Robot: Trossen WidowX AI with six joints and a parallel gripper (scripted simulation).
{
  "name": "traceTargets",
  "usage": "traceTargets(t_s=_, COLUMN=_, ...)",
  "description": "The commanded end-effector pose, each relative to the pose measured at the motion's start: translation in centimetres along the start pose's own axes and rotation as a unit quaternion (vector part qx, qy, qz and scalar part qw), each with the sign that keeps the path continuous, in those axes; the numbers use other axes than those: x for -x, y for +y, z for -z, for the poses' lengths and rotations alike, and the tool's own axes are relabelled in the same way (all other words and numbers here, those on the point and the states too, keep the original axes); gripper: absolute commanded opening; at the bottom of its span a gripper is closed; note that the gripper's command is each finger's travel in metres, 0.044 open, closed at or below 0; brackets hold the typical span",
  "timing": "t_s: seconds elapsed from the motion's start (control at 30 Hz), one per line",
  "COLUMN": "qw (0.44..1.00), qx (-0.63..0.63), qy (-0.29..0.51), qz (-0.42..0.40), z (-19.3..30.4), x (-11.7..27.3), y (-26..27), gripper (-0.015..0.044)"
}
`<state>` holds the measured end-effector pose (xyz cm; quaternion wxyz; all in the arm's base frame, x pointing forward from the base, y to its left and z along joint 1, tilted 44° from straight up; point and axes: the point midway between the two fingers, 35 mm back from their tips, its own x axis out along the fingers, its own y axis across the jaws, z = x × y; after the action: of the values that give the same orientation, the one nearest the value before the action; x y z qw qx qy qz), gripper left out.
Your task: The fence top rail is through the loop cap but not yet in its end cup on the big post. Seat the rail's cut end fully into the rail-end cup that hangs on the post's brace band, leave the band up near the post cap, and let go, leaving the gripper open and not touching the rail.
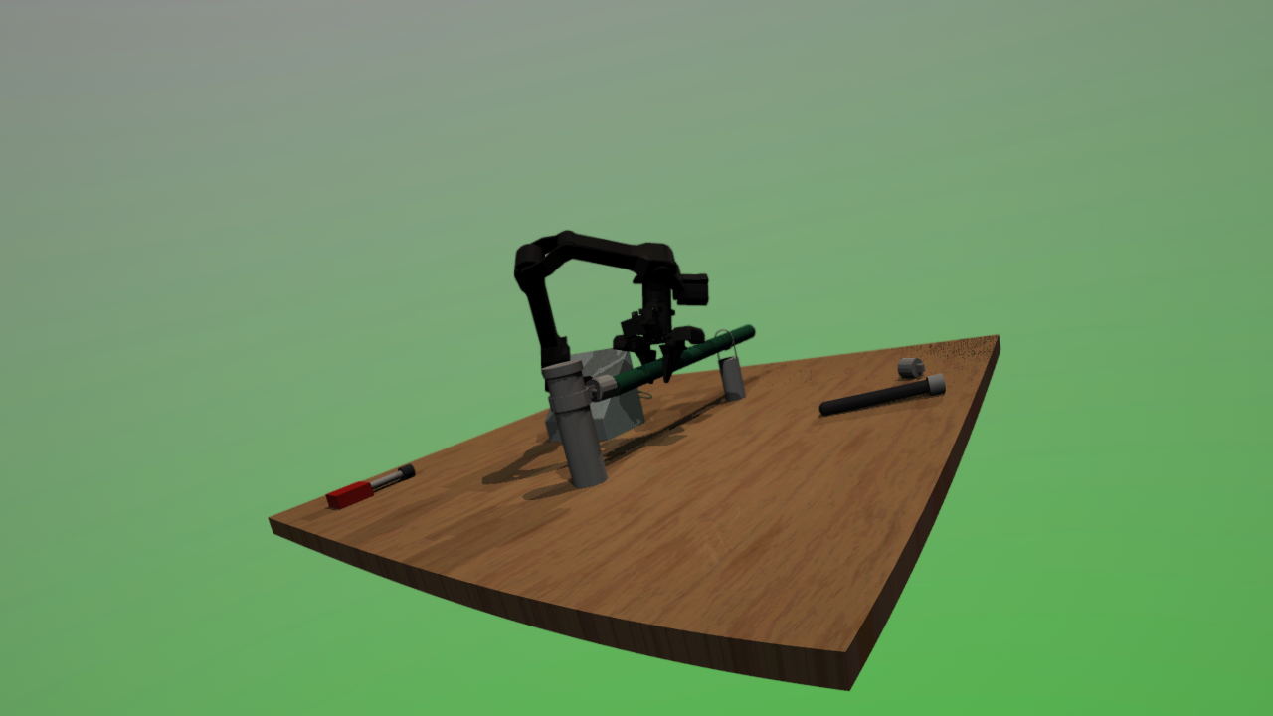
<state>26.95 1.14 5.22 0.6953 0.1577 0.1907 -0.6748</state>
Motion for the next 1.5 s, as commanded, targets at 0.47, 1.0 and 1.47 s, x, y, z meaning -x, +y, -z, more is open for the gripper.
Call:
traceTargets(t_s=0.47, qw=1.000, qx=0.000, qy=0.000, qz=-0.003, z=-0.9, x=0.4, y=0.5, gripper=0.0000)
traceTargets(t_s=1.0, qw=1.000, qx=0.003, qy=-0.001, qz=0.001, z=-2.2, x=-0.3, y=0.2, gripper=0.0000)
traceTargets(t_s=1.47, qw=1.000, qx=0.003, qy=-0.001, qz=0.001, z=-2.2, x=-0.3, y=0.2, gripper=0.0000)
